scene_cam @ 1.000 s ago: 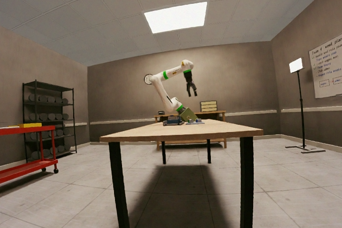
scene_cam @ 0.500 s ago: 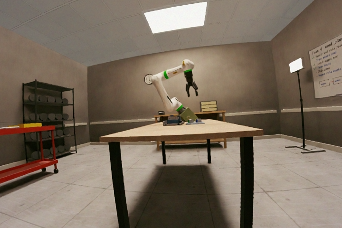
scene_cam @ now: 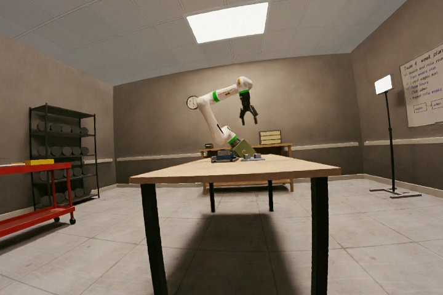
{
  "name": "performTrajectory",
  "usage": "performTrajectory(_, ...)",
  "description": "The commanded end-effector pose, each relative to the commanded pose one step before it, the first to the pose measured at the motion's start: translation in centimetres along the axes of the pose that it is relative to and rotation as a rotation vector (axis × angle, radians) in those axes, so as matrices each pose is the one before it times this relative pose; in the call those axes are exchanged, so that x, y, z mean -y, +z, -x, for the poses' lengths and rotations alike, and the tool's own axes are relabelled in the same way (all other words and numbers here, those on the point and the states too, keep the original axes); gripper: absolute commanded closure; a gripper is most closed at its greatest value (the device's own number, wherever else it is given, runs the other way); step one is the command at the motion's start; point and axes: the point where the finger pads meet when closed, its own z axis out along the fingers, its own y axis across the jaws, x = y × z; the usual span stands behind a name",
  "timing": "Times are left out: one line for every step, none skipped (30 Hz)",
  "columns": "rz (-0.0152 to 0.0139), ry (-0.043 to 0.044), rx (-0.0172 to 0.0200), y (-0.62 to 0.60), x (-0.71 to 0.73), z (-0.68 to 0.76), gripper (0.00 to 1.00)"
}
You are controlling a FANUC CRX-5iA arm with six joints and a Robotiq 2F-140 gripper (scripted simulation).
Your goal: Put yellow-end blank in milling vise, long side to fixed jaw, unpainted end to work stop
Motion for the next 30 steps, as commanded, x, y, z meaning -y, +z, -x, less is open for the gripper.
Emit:
performTrajectory(-0.00392, -0.04884, 0.00386, -0.069, -0.03, -0.009, 0.0)
performTrajectory(0.00249, 0.01916, -0.00079, 0.001, 0.001, -0.003, 0.0)
performTrajectory(-0.00154, -0.01519, 0.00142, 0.0, 0.0, 0.0, 0.0)
performTrajectory(-0.00154, -0.01519, 0.00142, 0.0, 0.0, 0.0, 0.0)
performTrajectory(-0.00154, -0.01519, 0.00142, 0.0, 0.0, 0.0, 0.0)
performTrajectory(-0.00154, -0.01519, 0.00142, 0.0, 0.0, 0.0, 0.0)
performTrajectory(-0.00154, -0.01519, 0.00142, 0.0, 0.0, 0.0, 0.0)
performTrajectory(-0.00154, -0.01519, 0.00142, 0.0, 0.0, 0.0, 0.0)
performTrajectory(-0.00154, -0.01519, 0.00142, 0.0, 0.0, 0.0, 0.0)
performTrajectory(-0.00154, -0.01519, 0.00142, 0.0, 0.0, 0.0, 0.0)
performTrajectory(-0.00154, -0.01519, 0.00142, 0.0, 0.0, 0.0, 0.0)
performTrajectory(-0.00154, -0.01519, 0.00142, 0.0, 0.0, 0.0, 0.0)
performTrajectory(-0.00154, -0.01519, 0.00142, 0.0, 0.0, 0.0, 0.0)
performTrajectory(-0.00154, -0.01519, 0.00142, 0.0, 0.0, 0.0, 0.0)
performTrajectory(-0.00154, -0.01519, 0.00142, 0.0, 0.0, 0.0, 0.0)
performTrajectory(-0.00154, -0.01519, 0.00142, 0.0, 0.0, 0.0, 0.0)
performTrajectory(0.0, 0.0, 0.0, 0.0, 0.0, 0.0, 0.0)
performTrajectory(0.0, 0.0, 0.0, 0.0, 0.0, 0.0, 0.0)
performTrajectory(0.00214, 0.01899, -0.00074, 0.0, 0.0, -0.003, 0.0)
performTrajectory(-0.00153, -0.01519, 0.00142, 0.0, 0.0, 0.0, 0.0)
performTrajectory(-0.00153, -0.01519, 0.00142, 0.0, 0.0, 0.0, 0.0)
performTrajectory(-0.00153, -0.01519, 0.00142, 0.0, 0.0, 0.0, 0.0)
performTrajectory(-0.00153, -0.01519, 0.00142, 0.0, 0.0, 0.0, 0.0)
performTrajectory(-0.00153, -0.01519, 0.00142, 0.0, 0.0, 0.0, 0.0)
performTrajectory(-0.00153, -0.01519, 0.00142, 0.0, 0.0, 0.0, 0.0)
performTrajectory(-0.00153, -0.01519, 0.00142, 0.0, 0.0, 0.0, 0.0)
performTrajectory(-0.00153, -0.01519, 0.00142, 0.0, 0.0, 0.0, 0.0)
performTrajectory(-0.00153, -0.01519, 0.00142, 0.0, 0.0, 0.0, 0.0)
performTrajectory(-0.00153, -0.01519, 0.00142, 0.0, 0.0, 0.0, 0.0)
performTrajectory(-0.00153, -0.01519, 0.00142, 0.0, 0.0, 0.0, 0.0)
